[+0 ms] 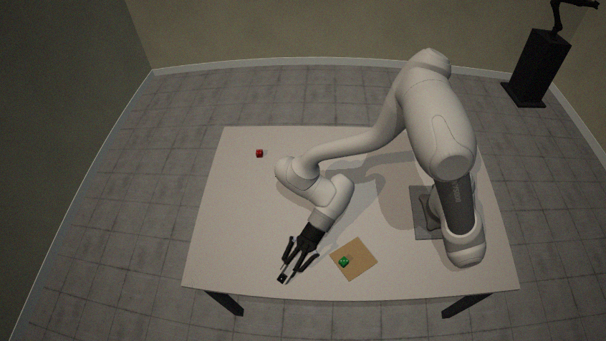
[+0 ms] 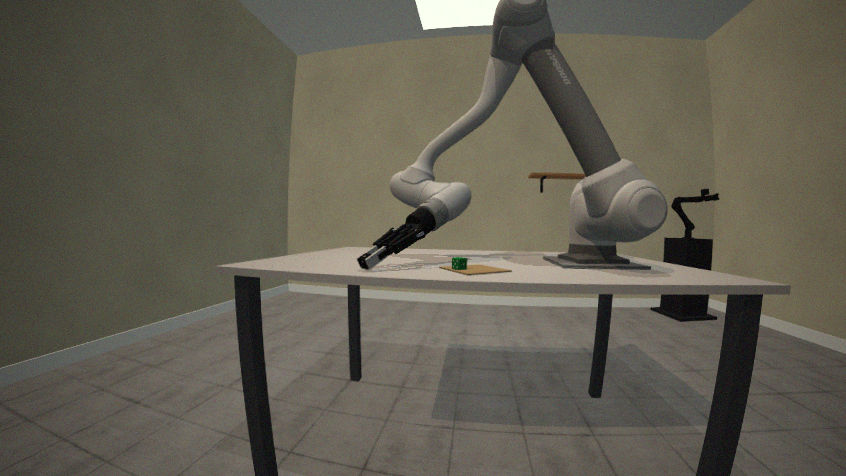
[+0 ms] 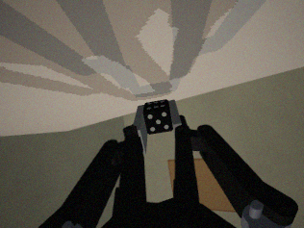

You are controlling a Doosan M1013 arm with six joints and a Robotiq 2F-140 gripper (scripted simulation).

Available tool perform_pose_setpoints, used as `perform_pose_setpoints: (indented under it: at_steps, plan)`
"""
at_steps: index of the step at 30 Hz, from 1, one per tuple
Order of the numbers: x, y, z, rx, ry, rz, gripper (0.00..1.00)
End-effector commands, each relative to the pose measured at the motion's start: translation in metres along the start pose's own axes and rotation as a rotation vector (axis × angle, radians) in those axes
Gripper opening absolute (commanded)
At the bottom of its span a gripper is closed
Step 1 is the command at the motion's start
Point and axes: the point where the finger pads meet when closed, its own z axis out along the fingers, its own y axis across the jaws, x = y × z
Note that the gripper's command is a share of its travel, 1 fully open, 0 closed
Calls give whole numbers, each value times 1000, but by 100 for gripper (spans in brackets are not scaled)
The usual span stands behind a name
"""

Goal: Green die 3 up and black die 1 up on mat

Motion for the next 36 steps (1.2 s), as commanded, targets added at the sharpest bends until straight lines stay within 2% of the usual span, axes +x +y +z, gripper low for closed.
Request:
perform_pose_setpoints:
  at_steps: [1, 36]
  plan:
    - [1, 0, 1, 0, 0, 0, 24]
    - [5, 0, 3, 0, 0, 0, 24]
